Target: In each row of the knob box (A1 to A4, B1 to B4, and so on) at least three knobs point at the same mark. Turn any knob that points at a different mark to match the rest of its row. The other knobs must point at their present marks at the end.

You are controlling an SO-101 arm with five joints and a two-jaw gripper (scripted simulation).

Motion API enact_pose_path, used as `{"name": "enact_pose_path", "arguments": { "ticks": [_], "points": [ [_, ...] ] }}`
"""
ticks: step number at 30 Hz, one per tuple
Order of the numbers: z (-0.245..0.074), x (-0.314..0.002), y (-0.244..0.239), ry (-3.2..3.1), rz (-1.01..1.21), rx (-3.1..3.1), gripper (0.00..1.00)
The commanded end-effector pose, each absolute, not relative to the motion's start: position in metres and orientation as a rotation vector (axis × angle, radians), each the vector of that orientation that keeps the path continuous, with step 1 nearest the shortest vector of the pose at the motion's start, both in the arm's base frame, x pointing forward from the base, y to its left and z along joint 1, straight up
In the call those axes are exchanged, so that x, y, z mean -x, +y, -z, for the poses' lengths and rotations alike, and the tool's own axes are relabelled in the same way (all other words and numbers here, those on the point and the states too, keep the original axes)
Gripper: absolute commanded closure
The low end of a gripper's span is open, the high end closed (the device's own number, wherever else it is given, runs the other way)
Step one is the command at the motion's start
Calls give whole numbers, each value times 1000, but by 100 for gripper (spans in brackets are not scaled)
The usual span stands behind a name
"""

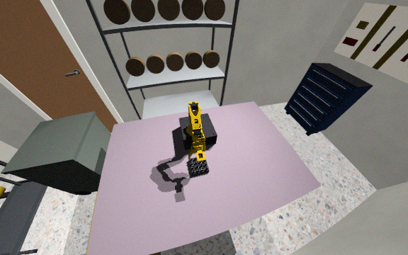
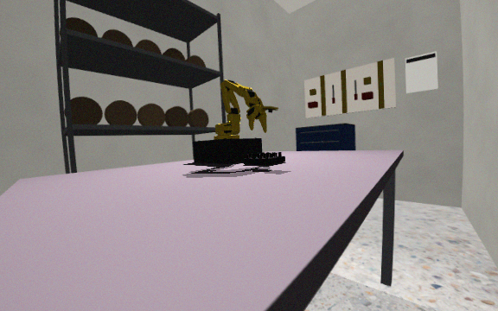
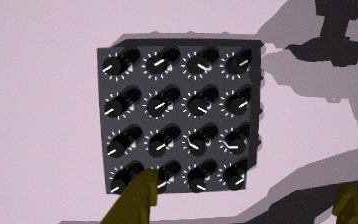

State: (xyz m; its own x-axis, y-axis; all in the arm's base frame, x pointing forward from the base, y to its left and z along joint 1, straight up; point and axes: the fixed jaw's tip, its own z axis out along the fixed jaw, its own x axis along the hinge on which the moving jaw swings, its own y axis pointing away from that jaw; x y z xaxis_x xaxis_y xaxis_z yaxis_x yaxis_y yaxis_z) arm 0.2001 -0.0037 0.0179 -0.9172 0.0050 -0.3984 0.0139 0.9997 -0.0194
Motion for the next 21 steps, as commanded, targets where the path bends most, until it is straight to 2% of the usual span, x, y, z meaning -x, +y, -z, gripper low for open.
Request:
{"name": "enact_pose_path", "arguments": {
  "ticks": [1, 21],
  "points": [
    [-18, -202, -3, 2728, 27, -13, 60],
    [-18, -202, -3, 2728, 27, -19, 60]
  ]
}}
